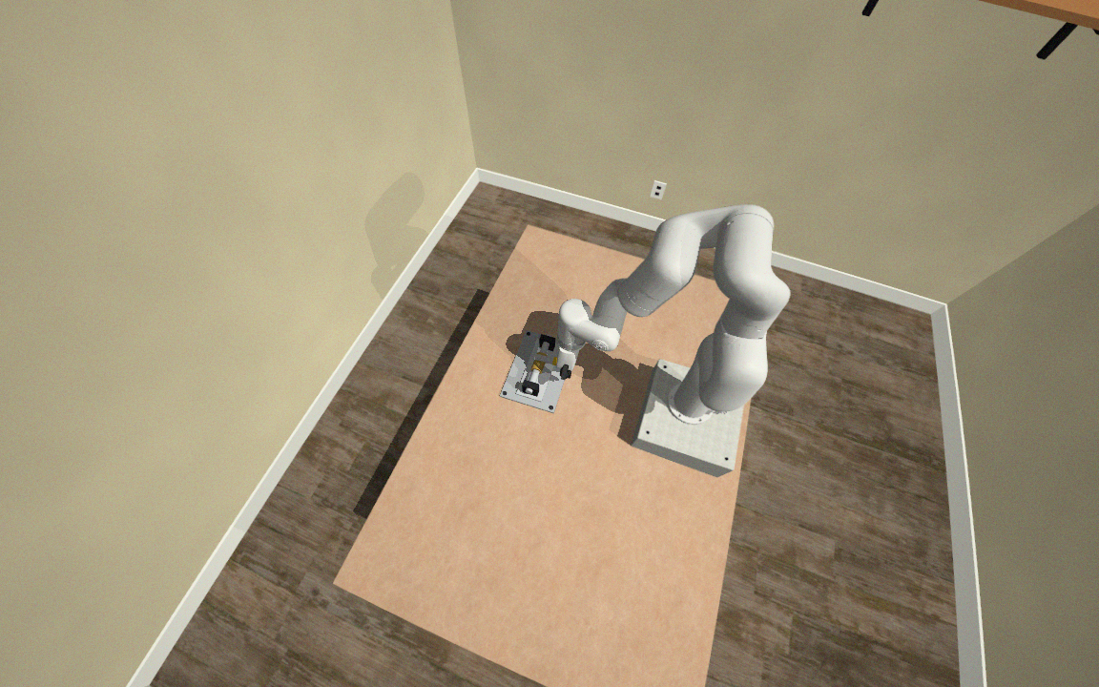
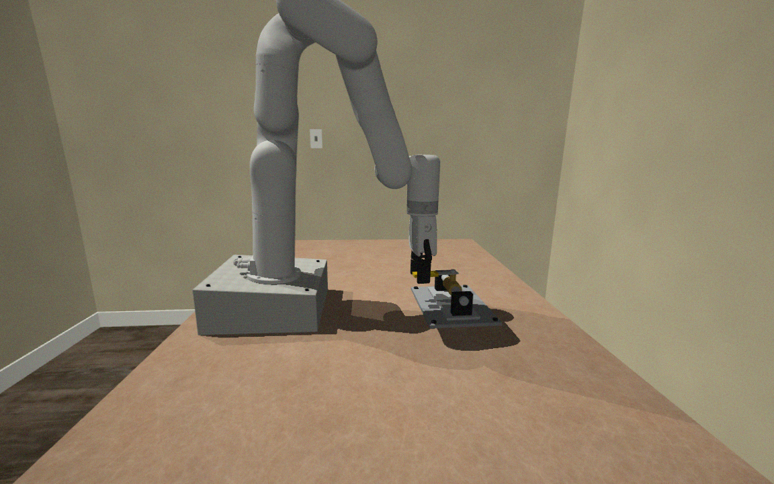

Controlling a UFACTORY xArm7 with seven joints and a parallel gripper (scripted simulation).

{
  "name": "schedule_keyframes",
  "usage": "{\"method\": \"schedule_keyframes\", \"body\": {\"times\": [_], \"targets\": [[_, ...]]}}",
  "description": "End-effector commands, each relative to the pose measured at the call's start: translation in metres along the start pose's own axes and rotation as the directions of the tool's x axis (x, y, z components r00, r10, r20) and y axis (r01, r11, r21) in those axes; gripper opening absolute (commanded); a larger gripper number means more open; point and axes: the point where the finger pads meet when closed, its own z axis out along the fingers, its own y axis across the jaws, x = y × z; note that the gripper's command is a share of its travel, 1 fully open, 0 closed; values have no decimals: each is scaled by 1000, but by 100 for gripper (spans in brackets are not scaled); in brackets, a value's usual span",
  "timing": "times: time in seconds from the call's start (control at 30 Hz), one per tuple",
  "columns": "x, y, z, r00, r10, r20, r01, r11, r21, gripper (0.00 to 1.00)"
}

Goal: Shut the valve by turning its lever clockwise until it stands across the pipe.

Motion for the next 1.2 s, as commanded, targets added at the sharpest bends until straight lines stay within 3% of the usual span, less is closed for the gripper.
{"method": "schedule_keyframes", "body": {"times": [0.0,1.17], "targets": [[-1,0,-1,1000,0,3,0,1000,0,68],[-1,0,-8,1000,0,3,0,1000,0,68]]}}
